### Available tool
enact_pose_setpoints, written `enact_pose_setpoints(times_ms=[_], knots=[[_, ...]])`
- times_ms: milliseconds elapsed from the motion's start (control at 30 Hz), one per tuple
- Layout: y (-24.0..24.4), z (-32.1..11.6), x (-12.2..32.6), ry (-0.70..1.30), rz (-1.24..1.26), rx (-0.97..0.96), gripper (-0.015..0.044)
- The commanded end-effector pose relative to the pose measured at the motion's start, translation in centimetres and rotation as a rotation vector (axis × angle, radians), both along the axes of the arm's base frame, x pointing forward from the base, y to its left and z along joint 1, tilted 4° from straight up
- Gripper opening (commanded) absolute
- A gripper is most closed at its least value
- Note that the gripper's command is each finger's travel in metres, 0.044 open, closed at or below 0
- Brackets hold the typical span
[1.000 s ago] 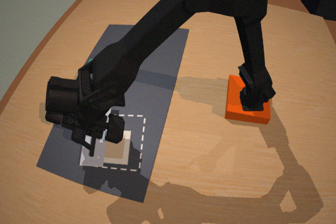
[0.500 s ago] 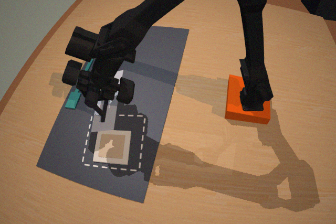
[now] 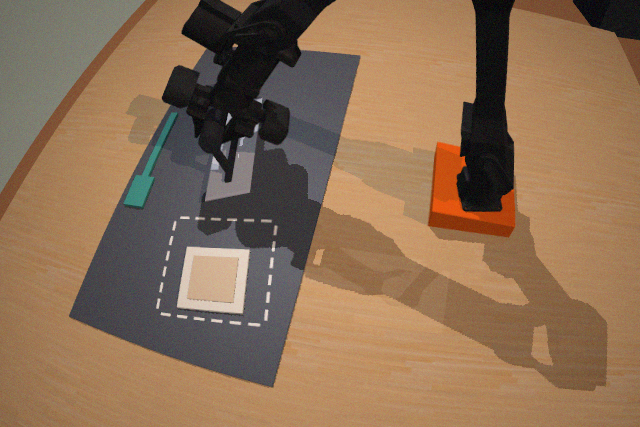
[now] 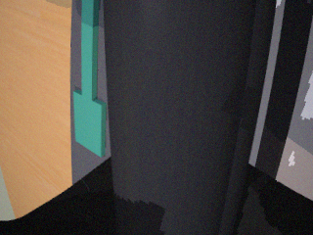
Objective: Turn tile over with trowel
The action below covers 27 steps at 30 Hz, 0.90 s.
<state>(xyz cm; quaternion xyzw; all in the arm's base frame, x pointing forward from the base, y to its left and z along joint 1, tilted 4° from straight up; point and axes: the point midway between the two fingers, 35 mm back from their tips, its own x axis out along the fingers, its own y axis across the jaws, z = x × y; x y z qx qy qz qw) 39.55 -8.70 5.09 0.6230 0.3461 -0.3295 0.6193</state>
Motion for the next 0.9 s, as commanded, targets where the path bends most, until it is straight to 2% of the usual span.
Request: enact_pose_setpoints(times_ms=[0,867], knots=[[-2.1,0.8,-1.0,-0.037,0.010,0.001,0.0000],[-11.8,1.8,-11.6,-0.207,0.018,-0.022,0.0000]])
